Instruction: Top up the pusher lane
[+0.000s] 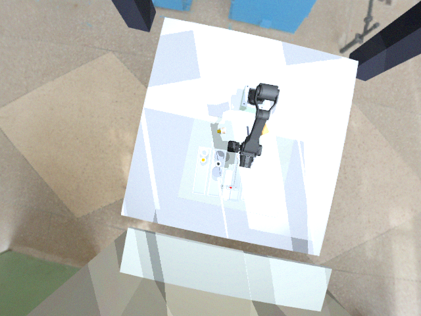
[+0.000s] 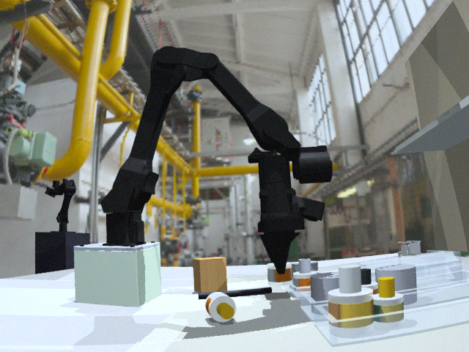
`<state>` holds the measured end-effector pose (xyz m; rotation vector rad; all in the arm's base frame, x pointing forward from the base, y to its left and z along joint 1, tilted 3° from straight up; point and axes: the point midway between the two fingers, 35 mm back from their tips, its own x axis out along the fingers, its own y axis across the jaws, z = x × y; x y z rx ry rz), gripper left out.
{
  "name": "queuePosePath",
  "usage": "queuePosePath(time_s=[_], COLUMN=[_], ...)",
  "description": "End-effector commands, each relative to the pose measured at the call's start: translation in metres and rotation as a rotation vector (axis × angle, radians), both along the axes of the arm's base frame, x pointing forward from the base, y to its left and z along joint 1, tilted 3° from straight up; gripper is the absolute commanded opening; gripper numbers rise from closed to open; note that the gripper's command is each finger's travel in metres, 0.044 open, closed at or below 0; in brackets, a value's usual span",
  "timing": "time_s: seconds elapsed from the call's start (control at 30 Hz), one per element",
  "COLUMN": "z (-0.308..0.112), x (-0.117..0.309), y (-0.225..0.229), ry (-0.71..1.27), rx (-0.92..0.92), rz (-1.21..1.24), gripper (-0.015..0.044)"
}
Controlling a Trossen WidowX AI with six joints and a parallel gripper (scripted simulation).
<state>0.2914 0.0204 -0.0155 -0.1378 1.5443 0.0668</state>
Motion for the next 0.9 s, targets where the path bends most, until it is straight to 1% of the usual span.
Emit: queuePosePath(time_s=[0.0, 0.87], z=[0.001, 0.001], x=[0.003, 0.014], y=[0.000, 0.001], ry=[-0.003, -0.004], rx=[-0.003, -0.003], rz=[-0.001, -0.001], gripper=[0.0000, 0.0000])
